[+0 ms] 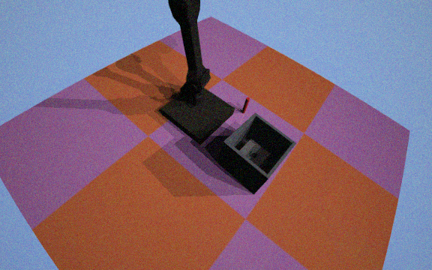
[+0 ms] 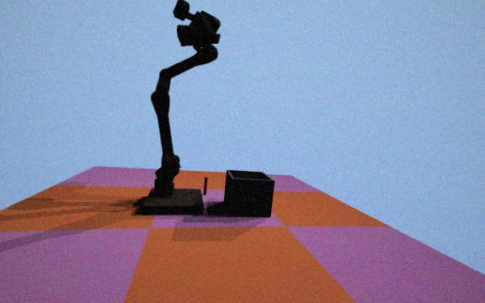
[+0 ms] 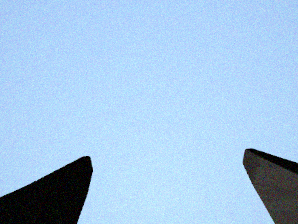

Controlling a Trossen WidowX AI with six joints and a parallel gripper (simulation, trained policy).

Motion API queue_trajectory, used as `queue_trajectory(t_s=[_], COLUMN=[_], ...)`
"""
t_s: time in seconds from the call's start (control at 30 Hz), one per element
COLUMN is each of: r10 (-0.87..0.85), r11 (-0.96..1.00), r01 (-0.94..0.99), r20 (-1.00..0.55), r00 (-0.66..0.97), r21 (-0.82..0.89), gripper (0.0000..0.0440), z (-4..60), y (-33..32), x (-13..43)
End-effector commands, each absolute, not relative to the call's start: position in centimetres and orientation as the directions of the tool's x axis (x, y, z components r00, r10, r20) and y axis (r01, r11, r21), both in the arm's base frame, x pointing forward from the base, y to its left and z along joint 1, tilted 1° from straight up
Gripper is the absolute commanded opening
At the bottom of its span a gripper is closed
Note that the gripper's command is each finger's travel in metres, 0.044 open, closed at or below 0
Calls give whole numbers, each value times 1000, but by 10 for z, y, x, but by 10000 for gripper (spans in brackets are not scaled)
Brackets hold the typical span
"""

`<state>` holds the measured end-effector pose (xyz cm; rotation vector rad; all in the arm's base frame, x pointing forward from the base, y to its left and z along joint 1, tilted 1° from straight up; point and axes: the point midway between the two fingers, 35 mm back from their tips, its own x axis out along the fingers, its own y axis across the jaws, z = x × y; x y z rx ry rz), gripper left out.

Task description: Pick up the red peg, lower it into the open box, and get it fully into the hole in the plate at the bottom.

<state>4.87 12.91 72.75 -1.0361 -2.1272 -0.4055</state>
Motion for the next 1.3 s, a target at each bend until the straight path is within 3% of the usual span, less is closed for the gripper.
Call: queue_trajectory(t_s=[0.0,0.67,1.27], r10=[560,572,480], r11=[641,707,805], r01=[756,419,16], r20=[754,809,668], r00=[-344,135,568], r21=[-132,-570,-592], gripper=[440,440,440], z=[728,709,649], y=[129,115,76], x=[67,184,276])
